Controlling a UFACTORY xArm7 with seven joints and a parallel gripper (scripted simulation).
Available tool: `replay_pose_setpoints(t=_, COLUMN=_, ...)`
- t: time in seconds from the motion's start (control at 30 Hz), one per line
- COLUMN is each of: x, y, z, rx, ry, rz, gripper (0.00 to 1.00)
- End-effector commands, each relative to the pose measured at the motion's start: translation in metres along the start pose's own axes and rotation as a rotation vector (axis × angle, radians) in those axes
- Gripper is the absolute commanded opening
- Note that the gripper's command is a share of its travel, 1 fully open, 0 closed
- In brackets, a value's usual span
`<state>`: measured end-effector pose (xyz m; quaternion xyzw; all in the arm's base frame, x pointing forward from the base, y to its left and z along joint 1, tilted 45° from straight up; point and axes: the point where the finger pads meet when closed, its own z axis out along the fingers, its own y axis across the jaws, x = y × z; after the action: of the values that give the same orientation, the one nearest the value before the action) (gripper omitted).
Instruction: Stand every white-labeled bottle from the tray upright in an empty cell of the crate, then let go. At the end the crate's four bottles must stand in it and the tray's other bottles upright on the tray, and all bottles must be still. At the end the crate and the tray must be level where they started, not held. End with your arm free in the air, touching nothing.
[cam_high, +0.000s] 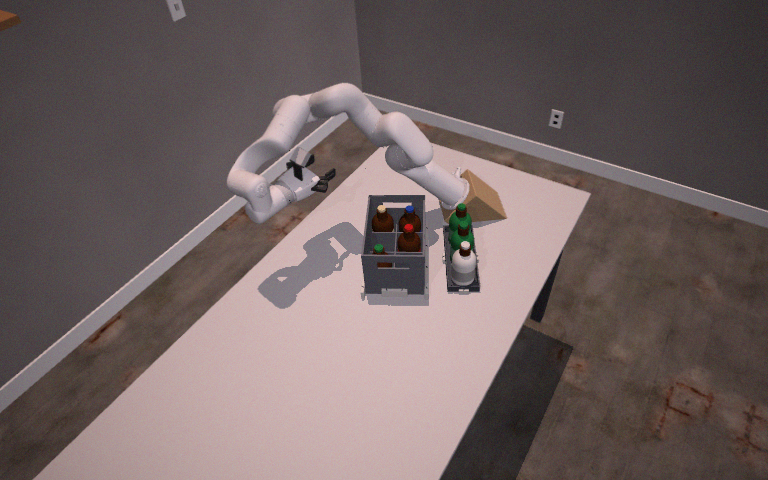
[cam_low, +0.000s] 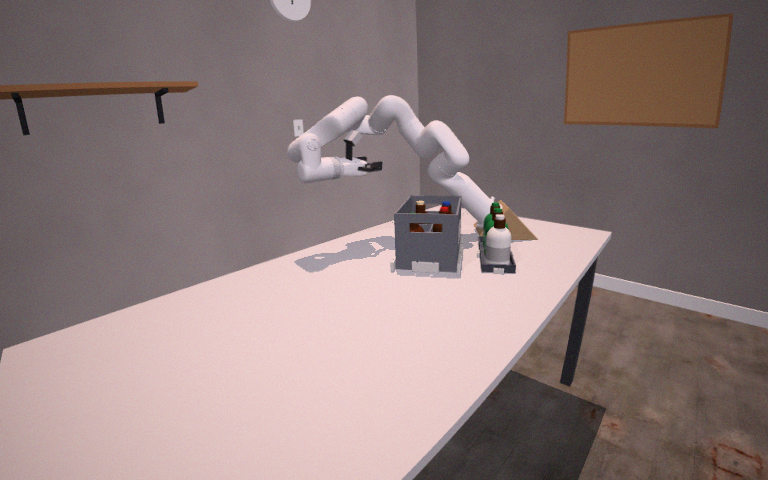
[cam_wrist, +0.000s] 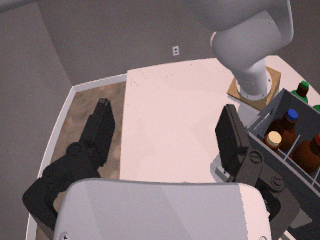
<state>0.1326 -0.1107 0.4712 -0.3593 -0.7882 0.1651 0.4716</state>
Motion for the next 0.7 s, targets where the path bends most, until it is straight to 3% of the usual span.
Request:
replay_pose_setpoints(t=0.0, x=0.001, y=0.000, z=0.000, rx=-0.001, ry=-0.003, rz=0.000, gripper=1.00)
replay_pose_setpoints(t=0.57, x=0.001, y=0.000, z=0.000, rx=0.000, ry=-0.004, rz=-0.001, gripper=1.00)
replay_pose_setpoints(t=0.67, x=0.000, y=0.012, z=-0.001, rx=0.051, ry=-0.070, rz=-0.060, gripper=1.00)
